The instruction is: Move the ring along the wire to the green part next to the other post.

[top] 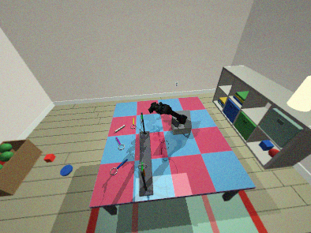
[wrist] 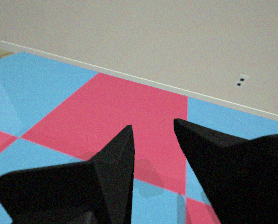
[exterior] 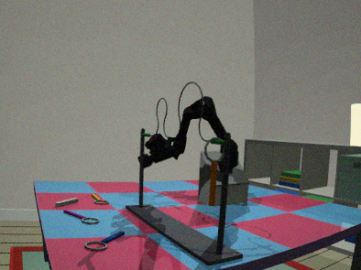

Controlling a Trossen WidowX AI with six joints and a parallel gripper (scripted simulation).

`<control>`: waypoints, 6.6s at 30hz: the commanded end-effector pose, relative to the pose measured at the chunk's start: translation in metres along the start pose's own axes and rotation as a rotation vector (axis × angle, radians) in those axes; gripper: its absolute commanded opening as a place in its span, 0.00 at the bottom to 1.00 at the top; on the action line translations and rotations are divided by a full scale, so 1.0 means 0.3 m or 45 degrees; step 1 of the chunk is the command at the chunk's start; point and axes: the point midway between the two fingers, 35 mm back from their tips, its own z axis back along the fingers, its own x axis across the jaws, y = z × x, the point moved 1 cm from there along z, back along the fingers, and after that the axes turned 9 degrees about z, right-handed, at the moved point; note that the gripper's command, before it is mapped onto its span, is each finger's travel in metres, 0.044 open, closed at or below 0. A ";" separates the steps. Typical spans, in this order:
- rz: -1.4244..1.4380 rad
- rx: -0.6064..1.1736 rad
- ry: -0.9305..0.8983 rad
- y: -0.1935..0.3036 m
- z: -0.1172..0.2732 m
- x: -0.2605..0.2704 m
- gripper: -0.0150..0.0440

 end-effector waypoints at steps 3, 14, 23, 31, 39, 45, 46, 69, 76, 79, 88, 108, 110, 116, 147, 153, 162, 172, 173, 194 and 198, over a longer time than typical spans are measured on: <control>0.030 0.033 -0.052 0.028 0.064 0.133 0.53; 0.103 0.121 -0.121 0.143 0.208 0.336 0.53; 0.169 0.185 -0.155 0.261 0.347 0.456 0.53; 0.233 0.223 -0.184 0.372 0.485 0.537 0.53; 0.315 0.002 -0.450 0.376 0.702 0.818 0.53; 0.344 -0.250 -0.699 0.366 0.945 1.042 0.53; 0.345 -0.288 -0.737 0.370 0.991 1.072 0.53; 0.004 -0.775 -1.426 0.597 2.194 1.158 0.53; -0.052 -0.770 -1.460 0.614 2.291 1.109 0.53; -0.052 -0.772 -1.461 0.559 2.291 1.131 0.53; -0.052 -0.776 -1.464 0.391 2.304 1.185 0.53; -0.052 -0.778 -1.465 0.353 2.288 1.262 0.53; -0.052 -0.779 -1.465 0.348 2.285 1.270 0.53; -0.052 -0.779 -1.466 0.334 2.276 1.297 0.53; -0.052 -0.783 -1.467 0.273 2.236 1.391 0.53; -0.052 -0.783 -1.467 0.273 2.236 1.391 0.53; -0.061 -0.782 -1.468 0.271 2.238 1.388 0.48; -0.061 -0.782 -1.468 0.271 2.238 1.388 0.04; -0.061 -0.782 -1.468 0.271 2.238 1.388 0.00; -0.054 -0.788 -1.469 0.211 2.253 1.359 0.00; -0.054 -0.788 -1.469 0.211 2.253 1.359 0.00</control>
